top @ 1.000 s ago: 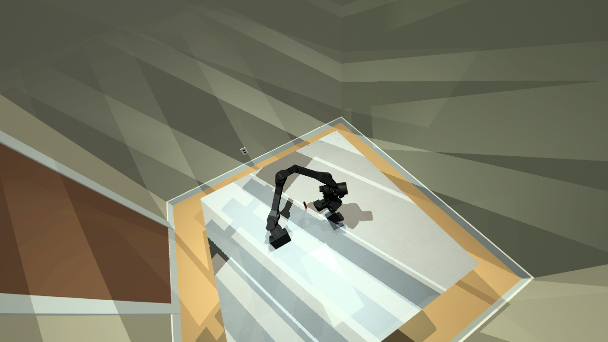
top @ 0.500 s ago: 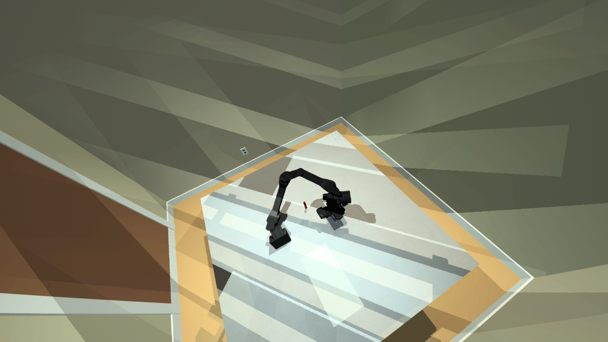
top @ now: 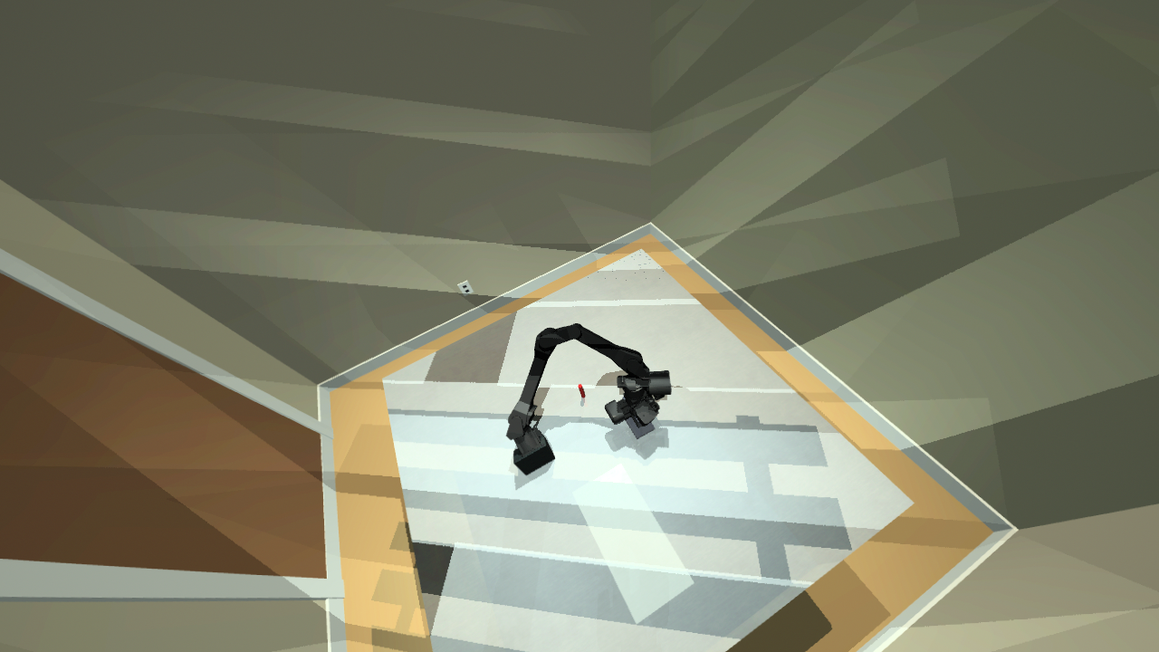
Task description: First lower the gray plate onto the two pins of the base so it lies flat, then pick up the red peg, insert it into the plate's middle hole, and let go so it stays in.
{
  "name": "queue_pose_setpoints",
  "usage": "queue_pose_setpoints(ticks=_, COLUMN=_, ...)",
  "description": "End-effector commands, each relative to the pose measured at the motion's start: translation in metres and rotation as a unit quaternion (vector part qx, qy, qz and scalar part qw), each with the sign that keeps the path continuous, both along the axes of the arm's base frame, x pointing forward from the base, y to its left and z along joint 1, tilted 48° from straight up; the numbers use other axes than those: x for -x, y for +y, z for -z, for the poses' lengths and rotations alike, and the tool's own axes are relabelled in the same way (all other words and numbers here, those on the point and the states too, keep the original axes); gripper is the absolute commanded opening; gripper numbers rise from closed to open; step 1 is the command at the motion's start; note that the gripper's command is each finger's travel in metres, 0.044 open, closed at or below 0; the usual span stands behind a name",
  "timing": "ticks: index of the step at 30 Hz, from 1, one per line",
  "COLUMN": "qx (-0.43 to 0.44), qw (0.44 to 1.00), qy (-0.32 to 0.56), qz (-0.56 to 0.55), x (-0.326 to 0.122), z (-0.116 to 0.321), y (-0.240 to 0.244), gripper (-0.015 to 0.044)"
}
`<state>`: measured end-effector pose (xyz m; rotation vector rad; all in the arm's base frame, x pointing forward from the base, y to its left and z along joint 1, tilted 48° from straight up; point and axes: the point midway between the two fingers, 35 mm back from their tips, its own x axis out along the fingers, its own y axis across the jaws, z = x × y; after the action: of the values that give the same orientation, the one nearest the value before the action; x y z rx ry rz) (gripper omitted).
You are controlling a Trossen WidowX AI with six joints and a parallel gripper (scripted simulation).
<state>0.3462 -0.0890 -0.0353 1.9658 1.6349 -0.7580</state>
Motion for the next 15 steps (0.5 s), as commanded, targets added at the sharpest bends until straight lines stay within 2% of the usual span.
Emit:
queue_pose_setpoints(ticks=1, qx=0.001, qw=1.000, qy=0.001, qz=0.002, x=0.0006, z=0.0012, y=-0.0012, gripper=0.0000)
queue_pose_setpoints(ticks=15, qx=0.001, qw=1.000, qy=0.001, qz=0.002, x=0.0007, z=0.0018, y=-0.0026, gripper=0.0000)
